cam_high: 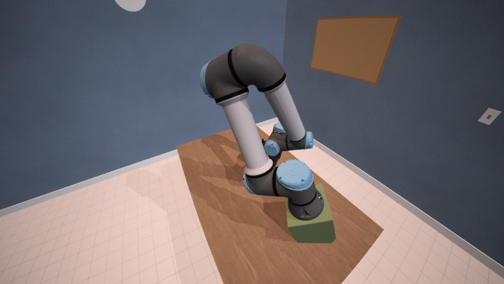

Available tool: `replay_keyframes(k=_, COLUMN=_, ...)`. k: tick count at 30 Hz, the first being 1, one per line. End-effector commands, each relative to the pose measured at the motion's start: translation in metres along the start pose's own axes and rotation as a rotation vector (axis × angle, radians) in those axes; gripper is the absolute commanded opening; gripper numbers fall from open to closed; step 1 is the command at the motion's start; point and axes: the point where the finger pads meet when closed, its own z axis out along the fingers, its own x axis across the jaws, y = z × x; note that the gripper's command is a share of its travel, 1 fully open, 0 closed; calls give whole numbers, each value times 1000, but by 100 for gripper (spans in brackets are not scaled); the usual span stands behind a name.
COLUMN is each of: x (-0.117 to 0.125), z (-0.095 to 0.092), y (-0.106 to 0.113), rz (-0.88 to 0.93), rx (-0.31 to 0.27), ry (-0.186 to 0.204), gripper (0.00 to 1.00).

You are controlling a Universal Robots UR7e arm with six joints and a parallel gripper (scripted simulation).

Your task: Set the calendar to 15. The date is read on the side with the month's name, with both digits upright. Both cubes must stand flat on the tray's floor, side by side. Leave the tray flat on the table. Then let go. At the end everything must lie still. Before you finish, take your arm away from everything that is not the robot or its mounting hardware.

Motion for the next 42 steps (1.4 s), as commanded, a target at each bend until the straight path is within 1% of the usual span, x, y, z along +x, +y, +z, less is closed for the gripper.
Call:
replay_keyframes(k=1, x=0, z=0, y=0, rz=-1, rx=60, ry=1, gripper=57)
replay_keyframes(k=5, x=1, z=-1, y=0, rz=-1, rx=124, ry=7, gripper=57)
replay_keyframes(k=8, x=2, z=-2, y=0, rz=-2, rx=154, ry=13, gripper=57)
replay_keyframes(k=11, x=2, z=-3, y=0, rz=-2, rx=166, ry=15, gripper=57)
replay_keyframes(k=18, x=2, z=-3, y=0, rz=-2, rx=170, ry=15, gripper=57)
replay_keyframes(k=21, x=1, z=-2, y=0, rz=-3, rx=188, ry=10, gripper=57)
replay_keyframes(k=25, x=0, z=0, y=2, rz=-5, rx=240, ry=1, gripper=57)
replay_keyframes(k=30, x=0, z=0, y=3, rz=-6, rx=332, ry=0, gripper=57)
replay_keyframes(k=32, x=0, z=0, y=3, rz=-6, rx=332, ry=0, gripper=57)
replay_keyframes(k=35, x=1, z=-1, y=3, rz=-5, rx=382, ry=6, gripper=57)
replay_keyframes(k=38, x=1, z=-2, y=3, rz=-4, rx=415, ry=12, gripper=57)
replay_keyframes(k=42, x=2, z=-2, y=3, rz=-4, rx=429, ry=15, gripper=57)
